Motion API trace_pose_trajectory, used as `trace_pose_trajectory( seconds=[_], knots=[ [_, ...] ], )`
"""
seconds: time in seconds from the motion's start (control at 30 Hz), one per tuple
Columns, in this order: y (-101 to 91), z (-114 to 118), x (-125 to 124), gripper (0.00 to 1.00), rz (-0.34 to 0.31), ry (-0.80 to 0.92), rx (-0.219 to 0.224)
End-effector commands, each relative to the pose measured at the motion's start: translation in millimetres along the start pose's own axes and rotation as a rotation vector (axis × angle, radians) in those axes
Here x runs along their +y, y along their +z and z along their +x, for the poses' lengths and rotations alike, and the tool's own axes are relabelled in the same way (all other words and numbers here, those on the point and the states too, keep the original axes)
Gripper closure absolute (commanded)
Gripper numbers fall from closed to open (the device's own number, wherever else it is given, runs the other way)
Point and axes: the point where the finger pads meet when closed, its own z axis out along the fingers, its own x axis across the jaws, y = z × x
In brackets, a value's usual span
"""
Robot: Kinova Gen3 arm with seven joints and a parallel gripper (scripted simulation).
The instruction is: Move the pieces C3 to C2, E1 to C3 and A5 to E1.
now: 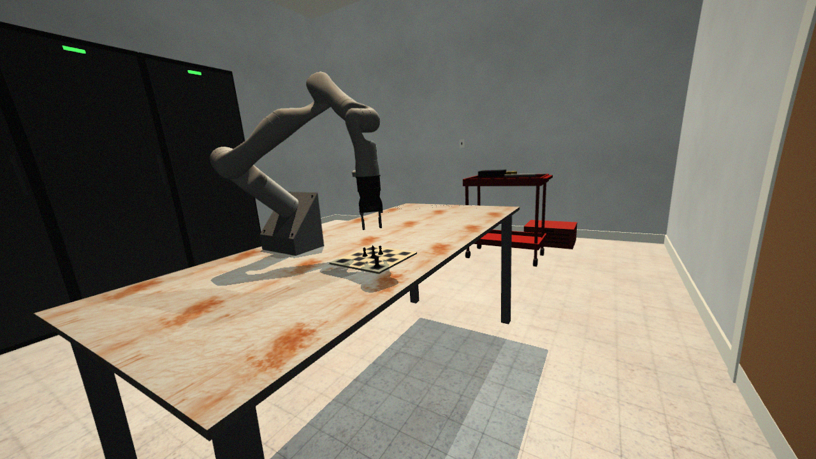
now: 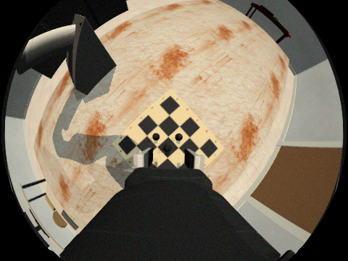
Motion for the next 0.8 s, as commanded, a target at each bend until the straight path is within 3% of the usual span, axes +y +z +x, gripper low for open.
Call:
trace_pose_trajectory(
  seconds=[0.0, 0.17, 0.3, 0.37, 0.5, 0.63, 0.67, 0.77],
  knots=[
    [-2.7, 1, 0, 0.00, -0.002, 0.001, 0.000],
    [-0.7, 1, 10, 0.00, 0.001, -0.026, -0.002],
    [3.2, 2, 50, 0.00, 0.002, -0.133, -0.002],
    [3.2, 2, 50, 0.00, 0.002, -0.133, -0.002],
    [8.4, -1, 92, 0.00, -0.002, -0.237, -0.002],
    [10.0, -3, 104, 0.00, -0.004, -0.264, -0.003],
    [10.0, -3, 104, 0.27, -0.004, -0.264, -0.003],
    [10.0, -3, 104, 0.27, -0.004, -0.264, -0.003]
  ],
)
